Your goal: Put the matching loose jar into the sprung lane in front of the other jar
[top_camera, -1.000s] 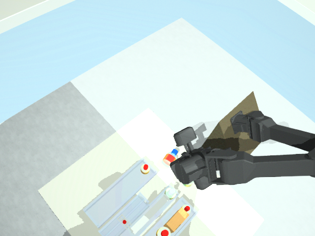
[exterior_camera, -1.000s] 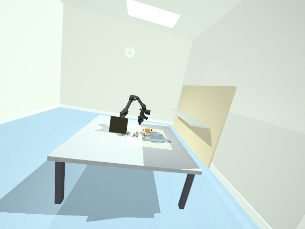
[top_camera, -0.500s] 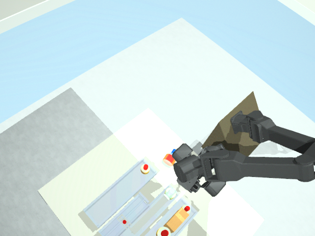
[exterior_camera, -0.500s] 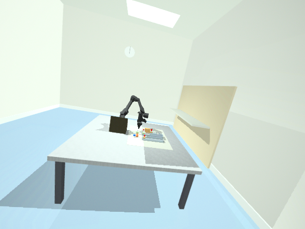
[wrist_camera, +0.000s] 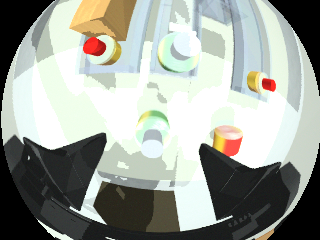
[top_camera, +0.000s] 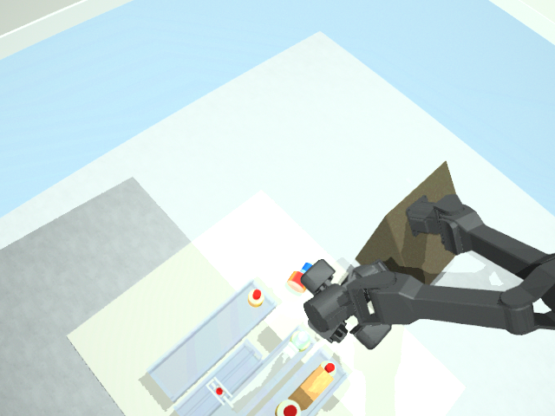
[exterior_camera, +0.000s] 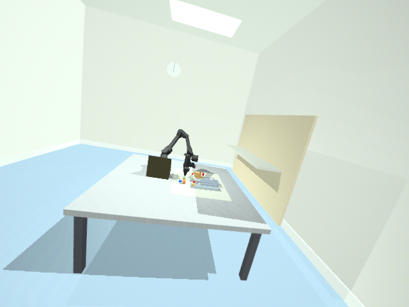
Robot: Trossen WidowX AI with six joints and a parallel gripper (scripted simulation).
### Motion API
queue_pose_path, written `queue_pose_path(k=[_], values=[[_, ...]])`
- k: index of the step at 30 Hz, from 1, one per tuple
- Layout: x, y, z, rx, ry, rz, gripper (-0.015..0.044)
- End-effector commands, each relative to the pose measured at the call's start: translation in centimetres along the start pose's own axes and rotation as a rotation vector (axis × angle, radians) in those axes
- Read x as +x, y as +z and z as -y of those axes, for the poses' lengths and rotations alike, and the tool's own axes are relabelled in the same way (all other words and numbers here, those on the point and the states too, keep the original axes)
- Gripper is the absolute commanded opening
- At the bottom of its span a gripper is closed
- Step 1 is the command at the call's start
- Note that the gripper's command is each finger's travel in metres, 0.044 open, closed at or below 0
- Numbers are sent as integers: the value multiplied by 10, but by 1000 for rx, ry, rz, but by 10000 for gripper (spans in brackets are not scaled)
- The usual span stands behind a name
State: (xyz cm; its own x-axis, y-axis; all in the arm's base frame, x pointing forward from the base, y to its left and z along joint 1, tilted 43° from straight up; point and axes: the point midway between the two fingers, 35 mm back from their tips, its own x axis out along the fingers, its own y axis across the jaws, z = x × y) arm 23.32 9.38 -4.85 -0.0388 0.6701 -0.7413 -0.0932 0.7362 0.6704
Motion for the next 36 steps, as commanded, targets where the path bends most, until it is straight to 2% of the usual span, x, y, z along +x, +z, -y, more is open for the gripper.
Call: queue_pose_path(k=[1, 18, 28, 34, 36], values=[[6, -1, -1, 5, 4, -1, 440], [31, -2, -1, 6, 6, -2, 440], [31, -2, -1, 6, 6, -2, 177], [31, -2, -1, 6, 6, -2, 137], [30, -1, -1, 6, 6, -2, 85]])
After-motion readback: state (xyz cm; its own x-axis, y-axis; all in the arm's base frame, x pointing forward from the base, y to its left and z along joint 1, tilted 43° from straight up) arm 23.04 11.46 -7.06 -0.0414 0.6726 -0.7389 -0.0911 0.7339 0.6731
